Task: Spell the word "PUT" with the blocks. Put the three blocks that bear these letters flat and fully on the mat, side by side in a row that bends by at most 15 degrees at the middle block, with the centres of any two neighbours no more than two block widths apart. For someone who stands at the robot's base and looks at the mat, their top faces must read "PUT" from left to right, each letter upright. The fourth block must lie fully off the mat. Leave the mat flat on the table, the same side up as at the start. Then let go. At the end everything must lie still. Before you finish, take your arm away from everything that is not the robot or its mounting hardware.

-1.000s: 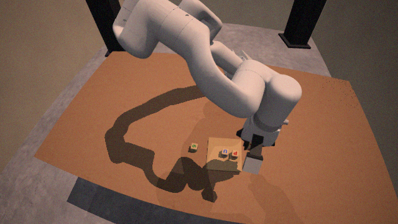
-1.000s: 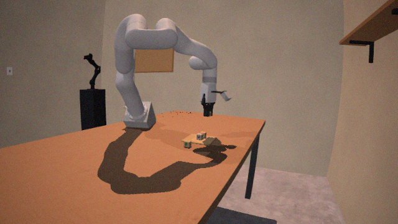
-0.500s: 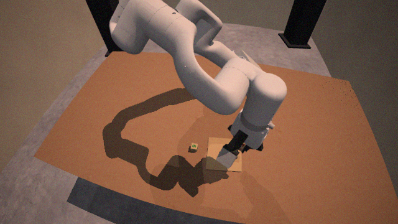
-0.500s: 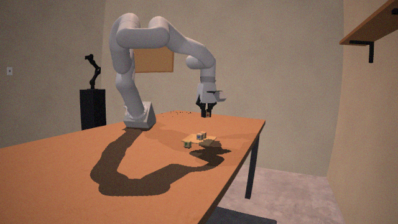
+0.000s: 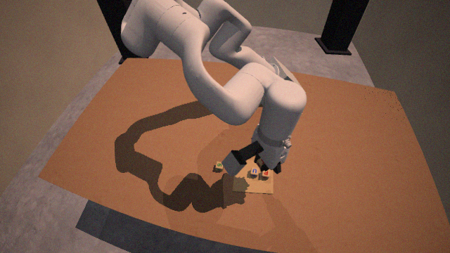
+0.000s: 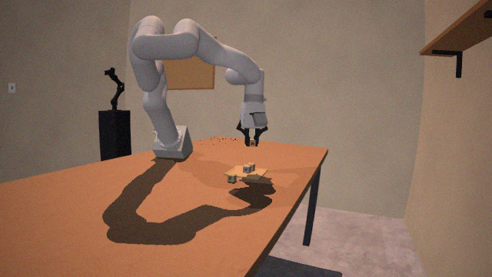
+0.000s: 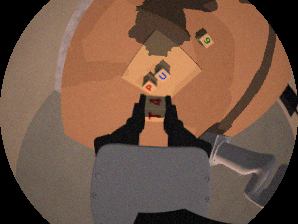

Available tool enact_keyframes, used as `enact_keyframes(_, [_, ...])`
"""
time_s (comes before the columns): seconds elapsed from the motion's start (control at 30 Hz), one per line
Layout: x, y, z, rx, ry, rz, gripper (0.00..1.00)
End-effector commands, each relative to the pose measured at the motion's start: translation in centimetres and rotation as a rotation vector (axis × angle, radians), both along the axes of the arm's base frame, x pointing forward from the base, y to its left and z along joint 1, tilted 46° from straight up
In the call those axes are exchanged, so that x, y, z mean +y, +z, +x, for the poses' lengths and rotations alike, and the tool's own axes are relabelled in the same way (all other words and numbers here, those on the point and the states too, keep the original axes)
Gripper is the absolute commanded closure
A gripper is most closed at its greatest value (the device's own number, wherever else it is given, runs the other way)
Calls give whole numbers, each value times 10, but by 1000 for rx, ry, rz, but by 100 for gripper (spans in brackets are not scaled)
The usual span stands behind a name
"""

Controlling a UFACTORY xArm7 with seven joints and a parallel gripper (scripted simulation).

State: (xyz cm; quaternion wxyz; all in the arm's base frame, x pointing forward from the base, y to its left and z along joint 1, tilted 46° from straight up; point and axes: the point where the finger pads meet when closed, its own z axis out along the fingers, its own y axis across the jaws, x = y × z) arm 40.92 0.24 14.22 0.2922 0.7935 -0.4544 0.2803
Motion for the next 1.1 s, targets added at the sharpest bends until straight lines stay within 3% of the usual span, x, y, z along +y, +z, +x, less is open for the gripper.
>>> enact_keyframes(0.0, [-7,8,-3,-105,-88,28,79])
enact_keyframes(0.73, [-38,32,-21,-474,-453,141,79])
enact_keyframes(1.07, [-41,34,-23,-510,-489,152,79])
